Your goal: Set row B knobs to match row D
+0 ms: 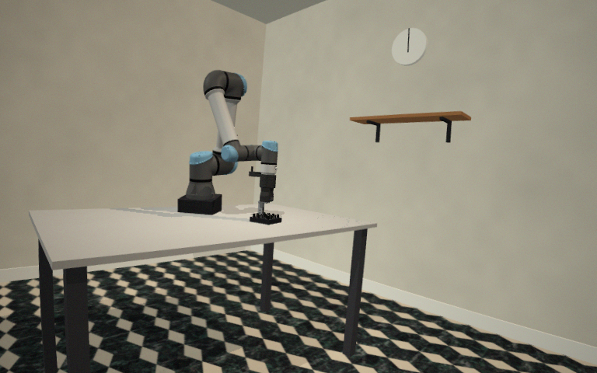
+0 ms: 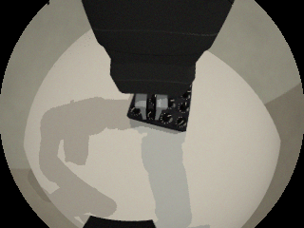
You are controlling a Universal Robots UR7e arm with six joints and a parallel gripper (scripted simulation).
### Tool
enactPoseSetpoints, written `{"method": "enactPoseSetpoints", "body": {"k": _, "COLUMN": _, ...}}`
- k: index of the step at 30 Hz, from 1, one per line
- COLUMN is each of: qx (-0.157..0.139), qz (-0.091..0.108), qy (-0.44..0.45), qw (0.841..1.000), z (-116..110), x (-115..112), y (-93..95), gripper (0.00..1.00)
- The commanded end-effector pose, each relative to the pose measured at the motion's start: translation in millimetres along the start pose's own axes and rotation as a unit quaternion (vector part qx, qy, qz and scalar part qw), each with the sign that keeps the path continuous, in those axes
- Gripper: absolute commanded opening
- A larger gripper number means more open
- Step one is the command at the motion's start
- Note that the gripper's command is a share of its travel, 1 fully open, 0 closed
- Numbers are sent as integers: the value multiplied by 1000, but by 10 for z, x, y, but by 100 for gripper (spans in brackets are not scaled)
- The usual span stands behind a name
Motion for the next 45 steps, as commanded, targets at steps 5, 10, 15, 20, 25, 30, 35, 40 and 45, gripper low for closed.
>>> {"method": "enactPoseSetpoints", "body": {"k": 5, "qx": -1, "qz": 0, "qy": 0, "qw": 1000, "z": -2, "x": -2, "y": -3, "gripper": 46}}
{"method": "enactPoseSetpoints", "body": {"k": 10, "qx": -1, "qz": 0, "qy": 0, "qw": 1000, "z": -2, "x": -2, "y": -3, "gripper": 46}}
{"method": "enactPoseSetpoints", "body": {"k": 15, "qx": -1, "qz": 0, "qy": 0, "qw": 1000, "z": -2, "x": -2, "y": -3, "gripper": 46}}
{"method": "enactPoseSetpoints", "body": {"k": 20, "qx": -1, "qz": 0, "qy": 0, "qw": 1000, "z": -2, "x": -2, "y": -3, "gripper": 46}}
{"method": "enactPoseSetpoints", "body": {"k": 25, "qx": -1, "qz": 0, "qy": 0, "qw": 1000, "z": -2, "x": -2, "y": -3, "gripper": 46}}
{"method": "enactPoseSetpoints", "body": {"k": 30, "qx": -1, "qz": 0, "qy": 0, "qw": 1000, "z": -2, "x": -2, "y": -40, "gripper": 46}}
{"method": "enactPoseSetpoints", "body": {"k": 35, "qx": -1, "qz": 0, "qy": 0, "qw": 1000, "z": -2, "x": -2, "y": -102, "gripper": 46}}
{"method": "enactPoseSetpoints", "body": {"k": 40, "qx": -1, "qz": 0, "qy": 0, "qw": 1000, "z": -2, "x": -2, "y": -245, "gripper": 46}}
{"method": "enactPoseSetpoints", "body": {"k": 45, "qx": -1, "qz": 0, "qy": 0, "qw": 1000, "z": -2, "x": -2, "y": -357, "gripper": 46}}
Point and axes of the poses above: the point where the finger pads meet when closed, its own y axis out along the fingers, its own x axis across the jaws, z = x × y, the point moved 9 cm from there along -y, back along the fingers, and after that the axes turned 13 degrees about -y, right-handed, at the moved point
